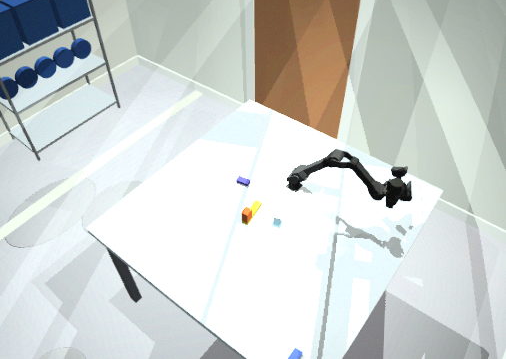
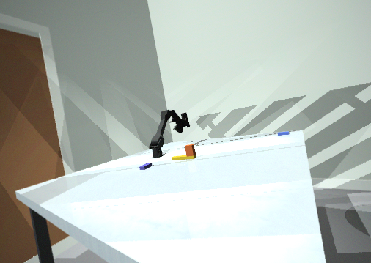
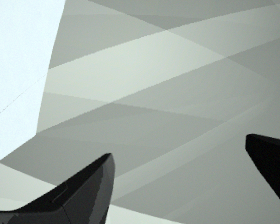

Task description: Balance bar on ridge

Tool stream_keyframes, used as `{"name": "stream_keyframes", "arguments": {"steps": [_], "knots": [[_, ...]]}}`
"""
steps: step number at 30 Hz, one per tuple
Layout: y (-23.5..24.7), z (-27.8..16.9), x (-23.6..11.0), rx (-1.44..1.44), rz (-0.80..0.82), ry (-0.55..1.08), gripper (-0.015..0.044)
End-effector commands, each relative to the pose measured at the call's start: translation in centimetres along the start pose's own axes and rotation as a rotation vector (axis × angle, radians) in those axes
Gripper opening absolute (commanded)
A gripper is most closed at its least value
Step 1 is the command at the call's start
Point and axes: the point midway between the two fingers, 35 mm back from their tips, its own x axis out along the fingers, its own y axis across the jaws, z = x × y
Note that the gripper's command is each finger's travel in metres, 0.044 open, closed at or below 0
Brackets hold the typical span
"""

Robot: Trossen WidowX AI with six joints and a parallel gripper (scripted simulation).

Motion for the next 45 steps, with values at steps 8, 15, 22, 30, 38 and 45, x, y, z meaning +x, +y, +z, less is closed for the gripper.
{"name": "stream_keyframes", "arguments": {"steps": [8,15,22,30,38,45], "knots": [[0.6,-1.9,-4.0,0.259,0.061,0.125,0.0315],[1.2,-3.6,-8.5,0.536,0.099,0.275,0.0315],[1.5,-4.7,-13.3,0.807,0.106,0.441,0.0315],[1.7,-5.2,-19.1,1.102,0.075,0.648,0.0315],[1.6,-5.0,-24.7,1.393,-0.008,0.856,0.0315],[1.0,-3.8,-29.5,1.539,-0.085,0.997,0.0315]]}}
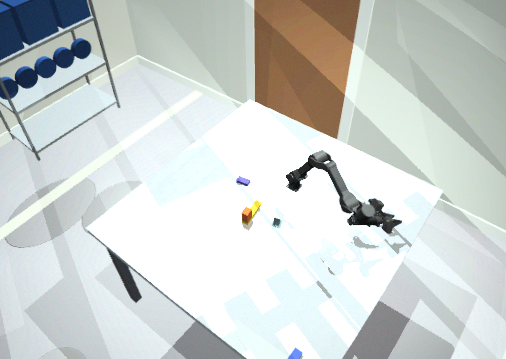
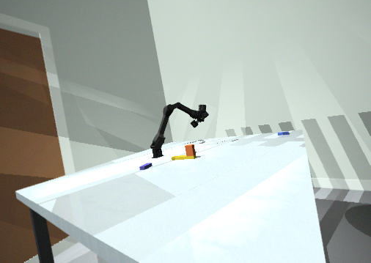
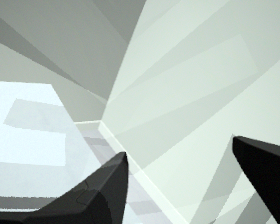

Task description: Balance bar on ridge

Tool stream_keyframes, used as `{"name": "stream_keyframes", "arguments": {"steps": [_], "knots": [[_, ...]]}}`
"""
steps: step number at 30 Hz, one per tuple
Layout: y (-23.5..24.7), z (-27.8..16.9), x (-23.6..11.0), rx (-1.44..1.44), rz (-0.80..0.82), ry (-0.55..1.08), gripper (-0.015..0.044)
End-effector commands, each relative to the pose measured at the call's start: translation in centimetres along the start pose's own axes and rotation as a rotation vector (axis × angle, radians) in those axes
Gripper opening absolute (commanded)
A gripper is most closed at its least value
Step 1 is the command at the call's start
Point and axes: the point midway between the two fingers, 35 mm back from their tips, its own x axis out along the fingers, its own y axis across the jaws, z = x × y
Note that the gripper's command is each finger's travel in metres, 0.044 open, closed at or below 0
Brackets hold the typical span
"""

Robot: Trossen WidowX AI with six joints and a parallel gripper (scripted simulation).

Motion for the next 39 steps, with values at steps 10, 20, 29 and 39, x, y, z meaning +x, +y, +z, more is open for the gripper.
{"name": "stream_keyframes", "arguments": {"steps": [10,20,29,39], "knots": [[-2.6,-3.3,-6.6,0.391,-0.155,0.147,0.0315],[-3.9,-6.0,-12.7,0.795,-0.340,0.246,0.0315],[-4.2,-7.9,-18.4,1.152,-0.537,0.294,0.0315],[-3.5,-9.5,-24.9,1.535,-0.789,0.296,0.0315]]}}
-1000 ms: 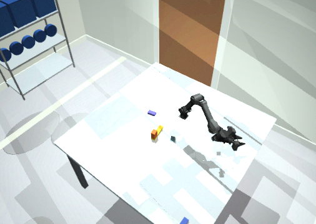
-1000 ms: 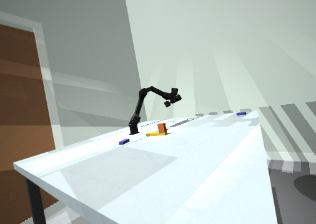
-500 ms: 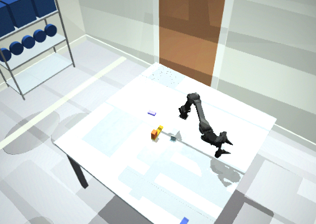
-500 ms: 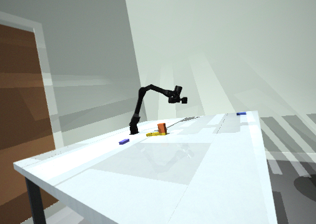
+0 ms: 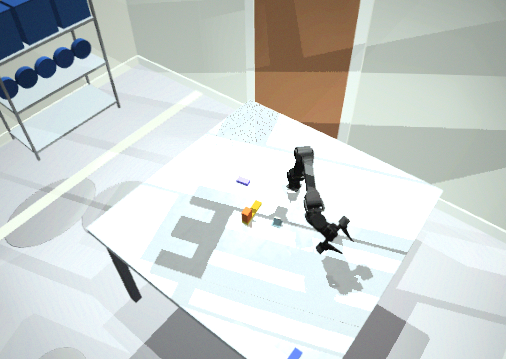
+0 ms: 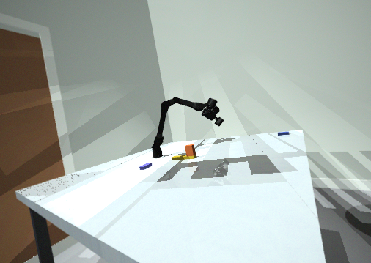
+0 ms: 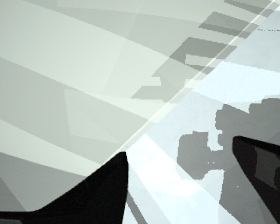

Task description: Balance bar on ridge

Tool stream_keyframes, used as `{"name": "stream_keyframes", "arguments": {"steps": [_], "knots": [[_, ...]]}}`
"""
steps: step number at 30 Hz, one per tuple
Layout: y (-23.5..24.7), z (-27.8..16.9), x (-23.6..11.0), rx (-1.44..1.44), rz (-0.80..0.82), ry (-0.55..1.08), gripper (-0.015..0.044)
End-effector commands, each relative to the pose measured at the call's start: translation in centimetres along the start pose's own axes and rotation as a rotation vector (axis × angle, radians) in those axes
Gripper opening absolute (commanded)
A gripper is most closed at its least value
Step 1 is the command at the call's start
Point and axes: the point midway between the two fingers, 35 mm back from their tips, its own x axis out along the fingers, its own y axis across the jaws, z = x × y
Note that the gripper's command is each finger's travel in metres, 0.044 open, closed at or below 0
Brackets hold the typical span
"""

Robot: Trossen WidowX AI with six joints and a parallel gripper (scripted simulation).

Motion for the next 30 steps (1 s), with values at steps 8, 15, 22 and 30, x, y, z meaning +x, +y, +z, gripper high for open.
{"name": "stream_keyframes", "arguments": {"steps": [8,15,22,30], "knots": [[-5.4,-0.1,-5.6,0.466,-0.207,-0.052,0.0315],[-8.4,-0.8,-9.6,0.749,-0.336,-0.123,0.0315],[-10.9,-1.9,-13.7,1.033,-0.452,-0.214,0.0315],[-13.0,-3.7,-18.1,1.359,-0.565,-0.332,0.0315]]}}
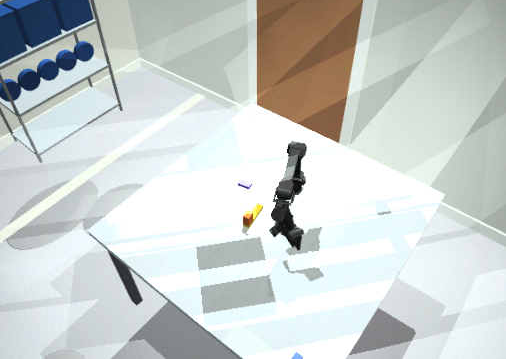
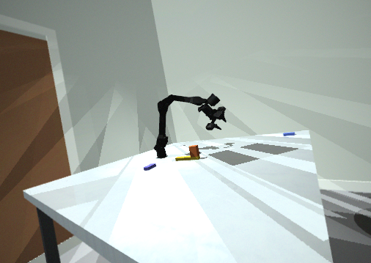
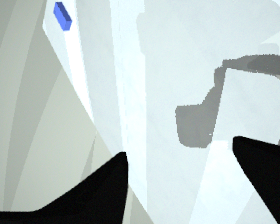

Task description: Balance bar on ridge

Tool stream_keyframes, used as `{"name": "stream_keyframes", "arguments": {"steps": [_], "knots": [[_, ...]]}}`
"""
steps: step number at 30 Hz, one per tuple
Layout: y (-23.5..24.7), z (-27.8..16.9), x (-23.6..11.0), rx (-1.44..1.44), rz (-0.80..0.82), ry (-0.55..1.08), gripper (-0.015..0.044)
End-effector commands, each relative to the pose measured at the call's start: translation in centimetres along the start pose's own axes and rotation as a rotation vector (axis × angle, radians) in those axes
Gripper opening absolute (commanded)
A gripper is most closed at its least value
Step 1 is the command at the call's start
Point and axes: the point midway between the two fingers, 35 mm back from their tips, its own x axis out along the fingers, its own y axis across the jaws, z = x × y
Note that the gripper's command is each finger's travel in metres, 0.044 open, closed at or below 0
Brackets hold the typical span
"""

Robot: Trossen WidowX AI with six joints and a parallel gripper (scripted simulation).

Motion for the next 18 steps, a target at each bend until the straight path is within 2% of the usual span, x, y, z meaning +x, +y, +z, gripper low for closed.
{"name": "stream_keyframes", "arguments": {"steps": [1,18], "knots": [[-1.8,1.5,-1.4,0.177,-0.048,-0.051,0.0315],[-9.1,5.6,-7.6,0.900,-0.186,-0.278,0.0315]]}}
